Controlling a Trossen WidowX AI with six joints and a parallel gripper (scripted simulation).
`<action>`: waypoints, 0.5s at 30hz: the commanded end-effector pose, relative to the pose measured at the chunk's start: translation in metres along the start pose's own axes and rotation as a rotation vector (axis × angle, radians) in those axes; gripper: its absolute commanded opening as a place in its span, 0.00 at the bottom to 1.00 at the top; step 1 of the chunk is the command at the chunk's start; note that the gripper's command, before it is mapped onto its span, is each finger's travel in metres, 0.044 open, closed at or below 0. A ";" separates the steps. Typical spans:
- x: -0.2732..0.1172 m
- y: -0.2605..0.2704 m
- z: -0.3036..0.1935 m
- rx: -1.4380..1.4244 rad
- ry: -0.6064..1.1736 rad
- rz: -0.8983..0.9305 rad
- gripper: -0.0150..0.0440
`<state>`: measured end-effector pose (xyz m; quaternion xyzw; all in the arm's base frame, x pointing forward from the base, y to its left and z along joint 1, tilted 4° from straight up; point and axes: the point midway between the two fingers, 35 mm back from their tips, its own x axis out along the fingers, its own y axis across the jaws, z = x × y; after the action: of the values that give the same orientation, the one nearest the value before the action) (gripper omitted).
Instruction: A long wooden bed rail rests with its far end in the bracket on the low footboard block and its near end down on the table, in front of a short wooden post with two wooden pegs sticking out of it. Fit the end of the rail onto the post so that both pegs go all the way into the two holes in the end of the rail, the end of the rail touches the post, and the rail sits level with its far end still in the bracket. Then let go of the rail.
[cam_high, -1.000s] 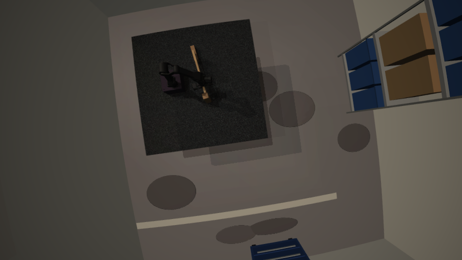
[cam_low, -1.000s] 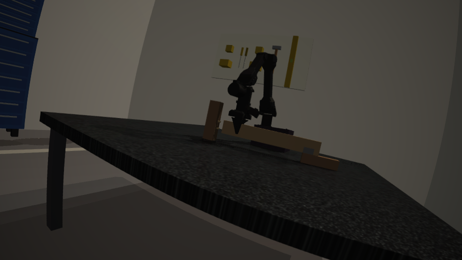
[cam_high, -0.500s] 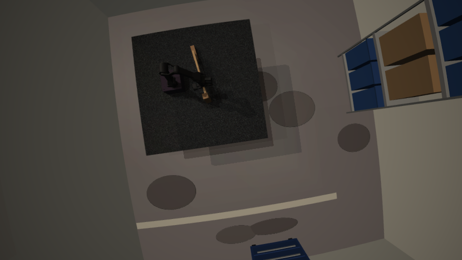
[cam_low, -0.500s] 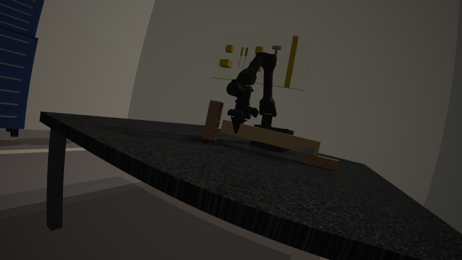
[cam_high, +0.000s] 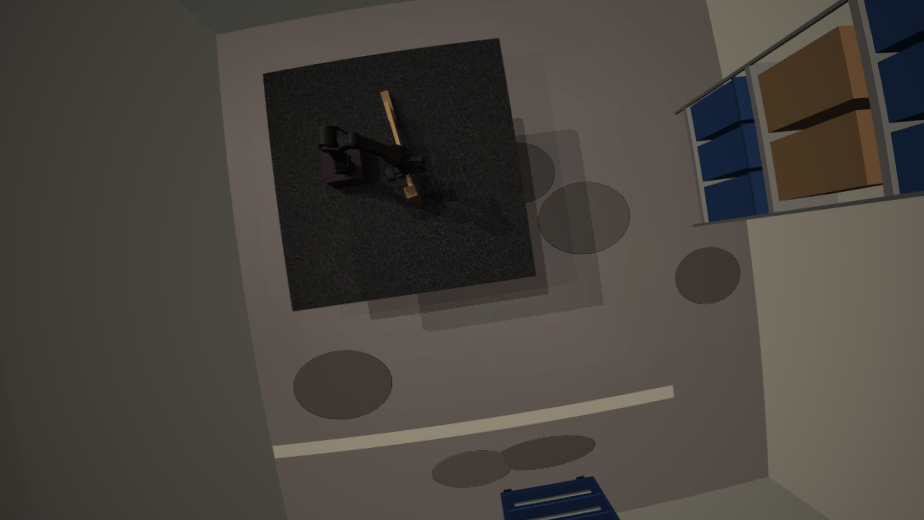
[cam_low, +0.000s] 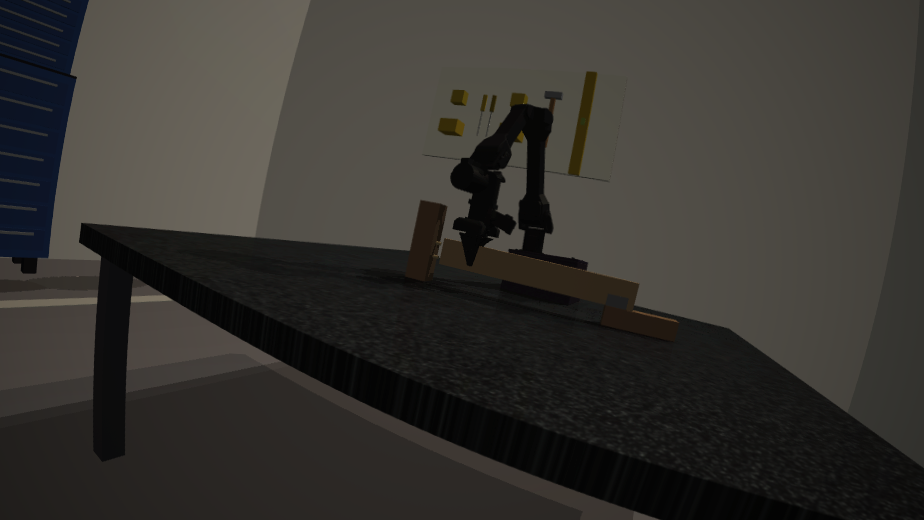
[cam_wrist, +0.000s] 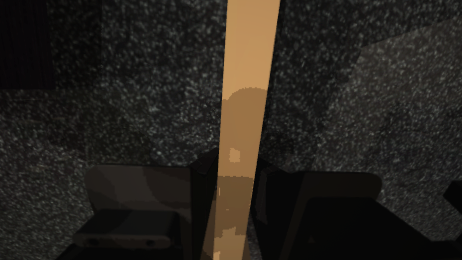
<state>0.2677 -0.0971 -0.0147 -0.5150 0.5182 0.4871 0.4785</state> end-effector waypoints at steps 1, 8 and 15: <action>-0.001 -0.003 -0.003 -0.001 0.001 -0.007 0.25; -0.001 -0.003 -0.005 -0.001 0.002 -0.007 0.25; 0.000 -0.003 -0.008 -0.001 0.002 -0.007 0.25</action>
<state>0.2679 -0.1012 -0.0153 -0.5143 0.5177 0.4878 0.4791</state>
